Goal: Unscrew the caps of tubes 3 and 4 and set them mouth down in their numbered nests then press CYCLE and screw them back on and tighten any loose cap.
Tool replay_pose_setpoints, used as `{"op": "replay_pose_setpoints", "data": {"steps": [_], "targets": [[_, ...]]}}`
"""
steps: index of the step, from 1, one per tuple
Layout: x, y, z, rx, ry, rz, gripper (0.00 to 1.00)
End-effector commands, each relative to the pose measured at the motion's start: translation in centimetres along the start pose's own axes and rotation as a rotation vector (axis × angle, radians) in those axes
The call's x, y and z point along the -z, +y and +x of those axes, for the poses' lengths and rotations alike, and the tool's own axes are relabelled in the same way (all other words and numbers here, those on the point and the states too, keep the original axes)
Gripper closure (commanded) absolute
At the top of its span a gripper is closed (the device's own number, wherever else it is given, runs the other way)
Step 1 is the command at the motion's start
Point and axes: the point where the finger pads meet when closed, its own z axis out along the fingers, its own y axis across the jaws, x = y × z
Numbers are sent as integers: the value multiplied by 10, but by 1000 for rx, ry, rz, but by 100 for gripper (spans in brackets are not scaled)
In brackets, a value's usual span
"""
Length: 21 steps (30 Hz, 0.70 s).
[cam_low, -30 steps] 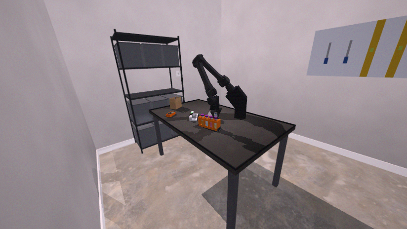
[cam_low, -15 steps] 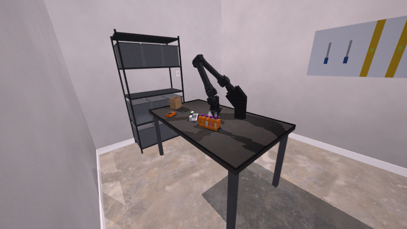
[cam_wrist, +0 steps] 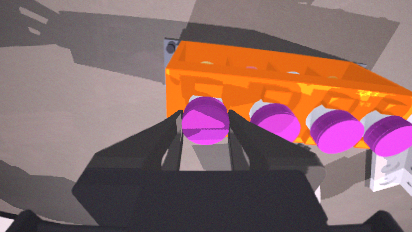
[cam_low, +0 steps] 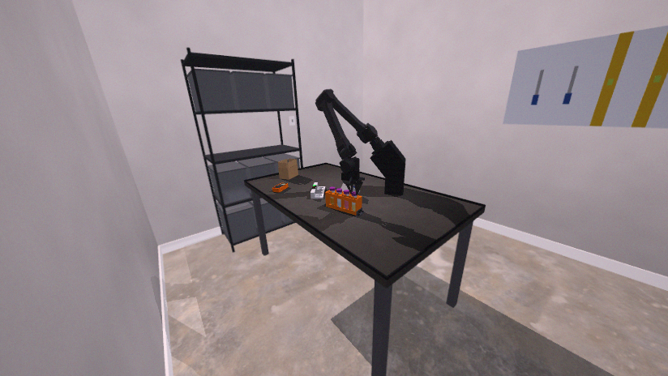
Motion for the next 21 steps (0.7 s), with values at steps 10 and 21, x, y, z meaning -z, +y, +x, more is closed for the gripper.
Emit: {"op": "replay_pose_setpoints", "data": {"steps": [10,21], "targets": [[-12,0,9,-271,20,4,100],[-12,0,9,-280,20,4,100]]}}
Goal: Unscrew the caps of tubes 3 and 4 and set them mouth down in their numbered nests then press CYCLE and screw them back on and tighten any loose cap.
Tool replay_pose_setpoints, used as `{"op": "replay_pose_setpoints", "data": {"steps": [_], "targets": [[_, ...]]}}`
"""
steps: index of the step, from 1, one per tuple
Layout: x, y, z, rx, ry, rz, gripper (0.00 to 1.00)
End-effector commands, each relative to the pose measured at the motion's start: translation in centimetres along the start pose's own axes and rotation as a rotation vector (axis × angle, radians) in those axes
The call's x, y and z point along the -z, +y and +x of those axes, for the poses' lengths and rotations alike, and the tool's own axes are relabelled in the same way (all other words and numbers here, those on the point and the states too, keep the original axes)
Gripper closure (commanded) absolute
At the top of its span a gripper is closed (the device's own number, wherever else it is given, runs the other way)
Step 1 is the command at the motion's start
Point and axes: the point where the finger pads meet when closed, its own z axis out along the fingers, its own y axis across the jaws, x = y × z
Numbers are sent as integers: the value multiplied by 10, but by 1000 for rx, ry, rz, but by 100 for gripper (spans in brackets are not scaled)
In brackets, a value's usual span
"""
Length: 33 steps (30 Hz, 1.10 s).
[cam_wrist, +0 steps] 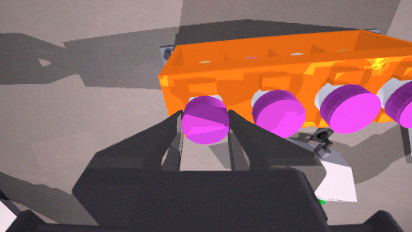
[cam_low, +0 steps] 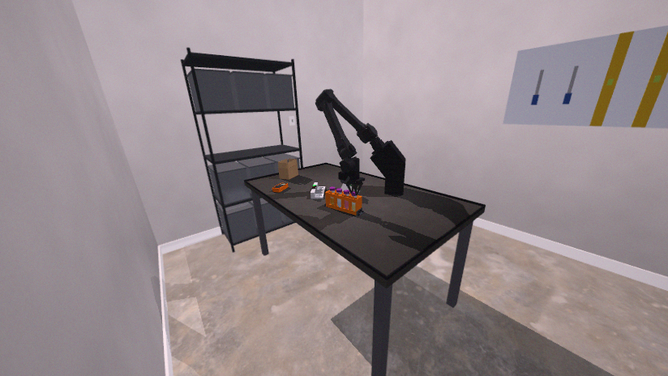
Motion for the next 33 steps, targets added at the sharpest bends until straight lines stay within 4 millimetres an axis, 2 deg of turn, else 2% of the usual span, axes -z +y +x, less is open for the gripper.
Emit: {"op": "replay_pose_setpoints", "data": {"steps": [1,10,11,12,13,15,29,30,32,33], "targets": [[-12,-2,9,-77,18,6,51],[-11,0,8,-75,16,5,51],[-1,2,-3,-64,-6,-2,51],[0,7,11,-42,16,1,51],[13,4,1,-56,-10,-5,51],[13,4,1,-56,-10,-5,51],[54,4,-2,-61,-16,-6,51],[46,-2,0,-72,2,2,51],[46,-2,0,-72,2,2,51],[44,-17,1,21,10,3,51]]}}
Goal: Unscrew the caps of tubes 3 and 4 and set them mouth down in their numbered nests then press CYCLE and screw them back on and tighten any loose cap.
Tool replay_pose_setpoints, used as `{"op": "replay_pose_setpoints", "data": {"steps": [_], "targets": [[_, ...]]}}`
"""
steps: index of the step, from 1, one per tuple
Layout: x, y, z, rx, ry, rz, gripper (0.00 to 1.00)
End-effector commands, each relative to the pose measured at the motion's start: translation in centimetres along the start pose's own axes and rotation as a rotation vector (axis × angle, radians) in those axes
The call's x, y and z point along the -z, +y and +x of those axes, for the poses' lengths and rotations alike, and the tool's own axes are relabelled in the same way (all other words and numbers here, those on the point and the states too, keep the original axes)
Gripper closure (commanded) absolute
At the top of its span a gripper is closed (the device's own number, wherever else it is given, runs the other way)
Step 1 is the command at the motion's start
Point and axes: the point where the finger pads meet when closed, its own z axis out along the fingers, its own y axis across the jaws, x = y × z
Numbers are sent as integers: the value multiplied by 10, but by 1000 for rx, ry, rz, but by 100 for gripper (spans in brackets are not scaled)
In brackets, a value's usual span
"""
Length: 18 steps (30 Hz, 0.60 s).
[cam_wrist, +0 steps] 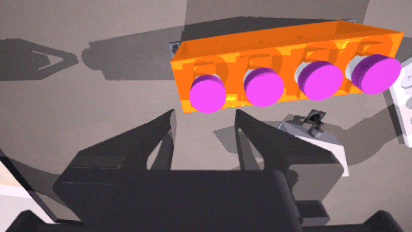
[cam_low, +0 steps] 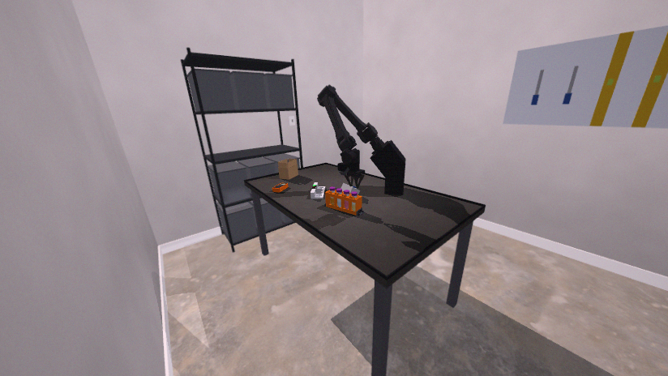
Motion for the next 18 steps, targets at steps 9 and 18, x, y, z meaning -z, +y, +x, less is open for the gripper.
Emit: {"op": "replay_pose_setpoints", "data": {"steps": [9,18], "targets": [[-1,-60,-8,335,2,4,51],[-11,-54,1,356,30,6,51]]}}
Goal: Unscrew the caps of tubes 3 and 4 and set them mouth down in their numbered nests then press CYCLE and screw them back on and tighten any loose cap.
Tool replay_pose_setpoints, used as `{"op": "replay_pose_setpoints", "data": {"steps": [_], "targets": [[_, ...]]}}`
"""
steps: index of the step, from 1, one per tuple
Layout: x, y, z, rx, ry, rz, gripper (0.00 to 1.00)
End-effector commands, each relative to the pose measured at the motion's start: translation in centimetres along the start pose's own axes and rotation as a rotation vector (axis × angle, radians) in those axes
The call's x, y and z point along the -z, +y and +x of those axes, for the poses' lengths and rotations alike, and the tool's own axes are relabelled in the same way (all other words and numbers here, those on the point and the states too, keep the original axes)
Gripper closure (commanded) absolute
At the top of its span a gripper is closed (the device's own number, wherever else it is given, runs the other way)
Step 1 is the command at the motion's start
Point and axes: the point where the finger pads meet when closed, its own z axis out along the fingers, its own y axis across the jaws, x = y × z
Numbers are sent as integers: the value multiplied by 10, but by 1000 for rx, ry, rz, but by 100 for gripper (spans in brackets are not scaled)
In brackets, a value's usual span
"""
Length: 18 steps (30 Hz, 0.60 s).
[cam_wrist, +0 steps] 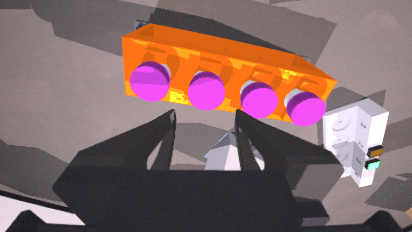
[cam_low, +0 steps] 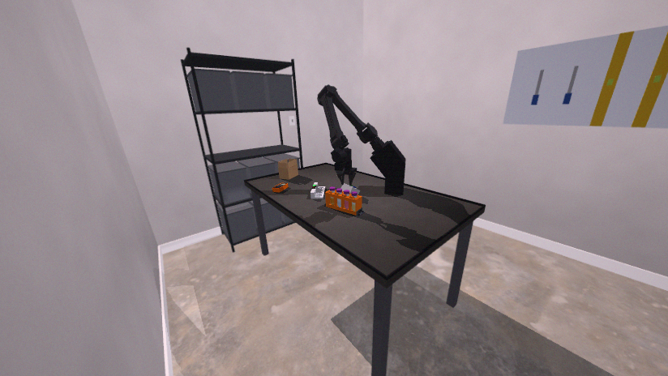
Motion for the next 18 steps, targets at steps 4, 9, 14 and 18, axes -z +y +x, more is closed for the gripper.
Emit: {"op": "replay_pose_setpoints", "data": {"steps": [4,9,14,18], "targets": [[-24,1,7,19,18,-4,51],[-39,1,8,19,18,-4,51],[-47,1,8,19,19,-3,51],[-37,0,-3,10,-6,1,51]]}}
